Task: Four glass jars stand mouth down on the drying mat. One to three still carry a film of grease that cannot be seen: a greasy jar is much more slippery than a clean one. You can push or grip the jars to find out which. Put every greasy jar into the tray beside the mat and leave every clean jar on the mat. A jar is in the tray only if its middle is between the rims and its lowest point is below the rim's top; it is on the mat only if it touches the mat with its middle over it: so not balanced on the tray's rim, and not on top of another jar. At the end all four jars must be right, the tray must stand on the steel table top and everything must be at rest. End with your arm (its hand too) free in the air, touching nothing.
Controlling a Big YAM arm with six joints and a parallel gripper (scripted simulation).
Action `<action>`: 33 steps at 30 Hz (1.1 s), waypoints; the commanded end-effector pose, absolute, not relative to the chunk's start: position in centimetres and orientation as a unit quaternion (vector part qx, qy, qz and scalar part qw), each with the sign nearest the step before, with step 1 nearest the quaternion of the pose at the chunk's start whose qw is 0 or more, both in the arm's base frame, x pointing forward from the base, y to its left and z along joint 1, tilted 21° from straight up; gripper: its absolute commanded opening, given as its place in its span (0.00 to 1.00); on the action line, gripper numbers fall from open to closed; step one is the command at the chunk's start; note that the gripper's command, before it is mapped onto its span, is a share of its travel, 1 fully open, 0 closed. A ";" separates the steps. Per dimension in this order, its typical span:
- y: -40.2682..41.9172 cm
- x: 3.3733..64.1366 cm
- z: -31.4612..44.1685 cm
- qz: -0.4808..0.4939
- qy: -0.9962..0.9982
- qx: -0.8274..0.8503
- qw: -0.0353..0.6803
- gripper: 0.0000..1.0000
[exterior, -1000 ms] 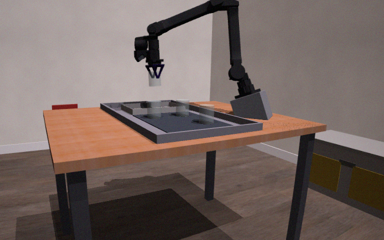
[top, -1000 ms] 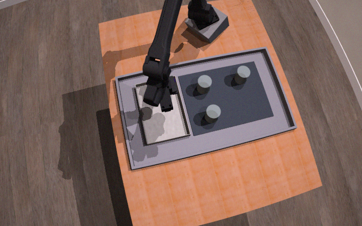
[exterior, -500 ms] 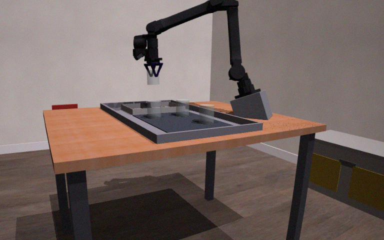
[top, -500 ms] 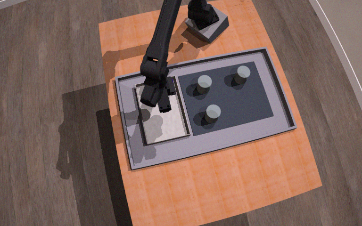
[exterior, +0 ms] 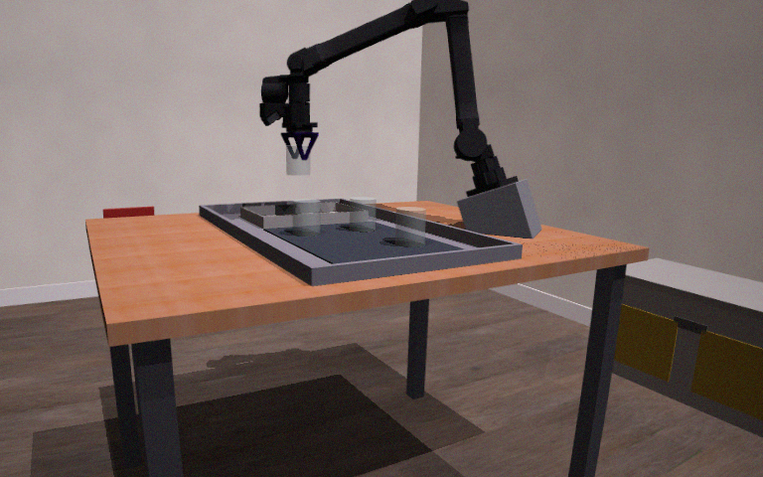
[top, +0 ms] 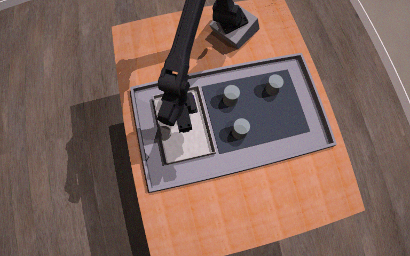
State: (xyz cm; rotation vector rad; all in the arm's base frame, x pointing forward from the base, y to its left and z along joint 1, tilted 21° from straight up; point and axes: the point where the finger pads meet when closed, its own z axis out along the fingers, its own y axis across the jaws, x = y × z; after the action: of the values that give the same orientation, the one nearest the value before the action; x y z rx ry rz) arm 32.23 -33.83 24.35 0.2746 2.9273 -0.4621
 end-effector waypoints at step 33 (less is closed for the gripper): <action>-36.9 33.6 17.9 -0.160 0.979 0.090 0.089 0.00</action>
State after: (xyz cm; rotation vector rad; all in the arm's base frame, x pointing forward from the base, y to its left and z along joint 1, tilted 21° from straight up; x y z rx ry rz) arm 33.44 -36.35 17.76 0.2747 2.9248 -0.4643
